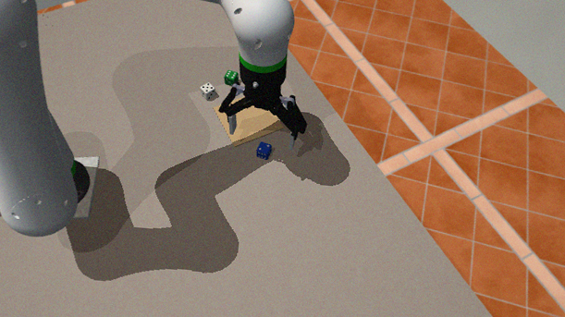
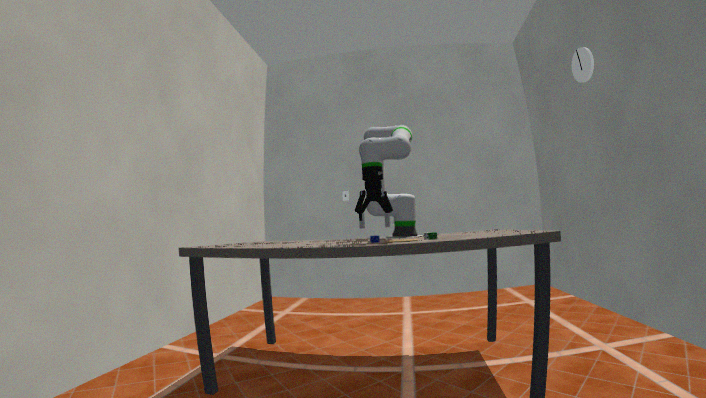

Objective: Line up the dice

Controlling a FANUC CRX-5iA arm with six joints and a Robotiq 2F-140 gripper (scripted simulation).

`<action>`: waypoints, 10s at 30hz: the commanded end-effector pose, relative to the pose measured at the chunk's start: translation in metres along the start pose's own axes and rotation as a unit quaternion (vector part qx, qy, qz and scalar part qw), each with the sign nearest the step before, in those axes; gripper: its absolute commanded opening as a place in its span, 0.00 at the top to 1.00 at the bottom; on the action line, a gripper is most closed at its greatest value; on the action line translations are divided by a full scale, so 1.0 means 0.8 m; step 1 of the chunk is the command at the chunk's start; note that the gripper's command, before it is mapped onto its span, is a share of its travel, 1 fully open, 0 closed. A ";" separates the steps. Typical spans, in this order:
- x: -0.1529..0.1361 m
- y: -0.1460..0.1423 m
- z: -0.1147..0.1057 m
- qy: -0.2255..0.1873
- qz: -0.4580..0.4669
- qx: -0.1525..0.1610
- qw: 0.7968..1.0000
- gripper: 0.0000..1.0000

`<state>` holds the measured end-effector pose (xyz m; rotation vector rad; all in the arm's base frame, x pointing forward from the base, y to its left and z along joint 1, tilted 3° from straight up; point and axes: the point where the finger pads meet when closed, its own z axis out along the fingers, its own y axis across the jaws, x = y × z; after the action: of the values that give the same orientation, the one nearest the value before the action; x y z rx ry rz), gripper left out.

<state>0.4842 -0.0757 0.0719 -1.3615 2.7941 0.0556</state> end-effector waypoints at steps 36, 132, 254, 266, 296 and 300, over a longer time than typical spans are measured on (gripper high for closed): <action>-0.120 0.175 0.000 0.000 0.000 0.000 1.000 0.00; -0.253 0.198 0.000 0.000 0.000 0.000 1.000 0.00; 0.002 -0.006 -0.092 0.000 -0.146 0.000 0.989 0.00; 0.002 -0.006 -0.083 0.000 -0.308 0.000 0.951 0.00; 0.002 -0.006 -0.062 0.000 -0.663 0.000 0.749 0.00; 0.002 -0.006 -0.060 0.000 -0.687 0.000 0.726 0.00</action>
<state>0.4863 -0.0818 0.1217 -2.8496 1.2210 0.0022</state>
